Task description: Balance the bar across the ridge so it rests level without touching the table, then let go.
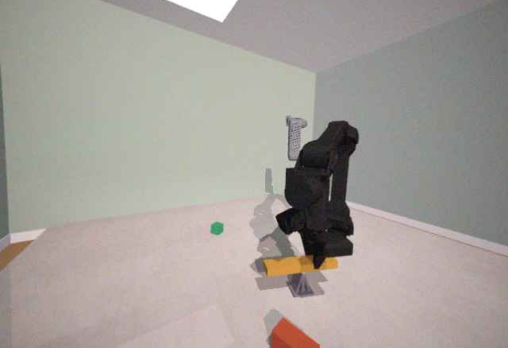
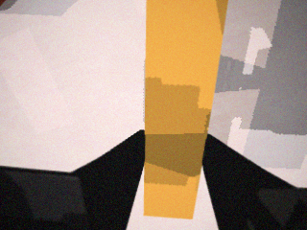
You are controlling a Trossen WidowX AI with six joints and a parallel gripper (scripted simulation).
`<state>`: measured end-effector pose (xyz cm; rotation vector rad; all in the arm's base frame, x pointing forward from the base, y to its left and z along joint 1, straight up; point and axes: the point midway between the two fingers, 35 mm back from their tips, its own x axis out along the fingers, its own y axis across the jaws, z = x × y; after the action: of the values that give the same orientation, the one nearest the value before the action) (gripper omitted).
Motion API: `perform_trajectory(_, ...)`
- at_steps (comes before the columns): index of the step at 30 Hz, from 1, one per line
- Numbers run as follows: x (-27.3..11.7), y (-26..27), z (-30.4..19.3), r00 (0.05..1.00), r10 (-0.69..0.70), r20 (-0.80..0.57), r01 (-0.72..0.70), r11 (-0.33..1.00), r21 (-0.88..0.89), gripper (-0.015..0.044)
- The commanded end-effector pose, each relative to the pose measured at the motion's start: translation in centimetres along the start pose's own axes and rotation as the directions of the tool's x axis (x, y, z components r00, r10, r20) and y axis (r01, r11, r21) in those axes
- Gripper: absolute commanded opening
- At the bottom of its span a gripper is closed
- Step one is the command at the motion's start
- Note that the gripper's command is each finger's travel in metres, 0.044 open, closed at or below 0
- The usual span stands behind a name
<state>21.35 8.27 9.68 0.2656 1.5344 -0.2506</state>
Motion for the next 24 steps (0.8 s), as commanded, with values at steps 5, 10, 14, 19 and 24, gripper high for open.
perform_trajectory(5,0.00,0.00,0.00,1.000,0.000,0.000,0.000,1.000,0.000,0.0000)
perform_trajectory(10,0.00,0.00,0.00,1.000,0.000,0.000,0.000,1.000,0.000,0.0000)
perform_trajectory(14,0.00,0.00,0.00,1.000,0.000,0.000,0.000,1.000,0.000,0.0000)
perform_trajectory(19,0.00,0.00,0.00,1.000,0.000,0.000,0.000,1.000,0.000,0.0131)
perform_trajectory(24,0.00,0.00,0.00,1.000,0.000,0.000,0.000,1.000,0.000,0.0167)
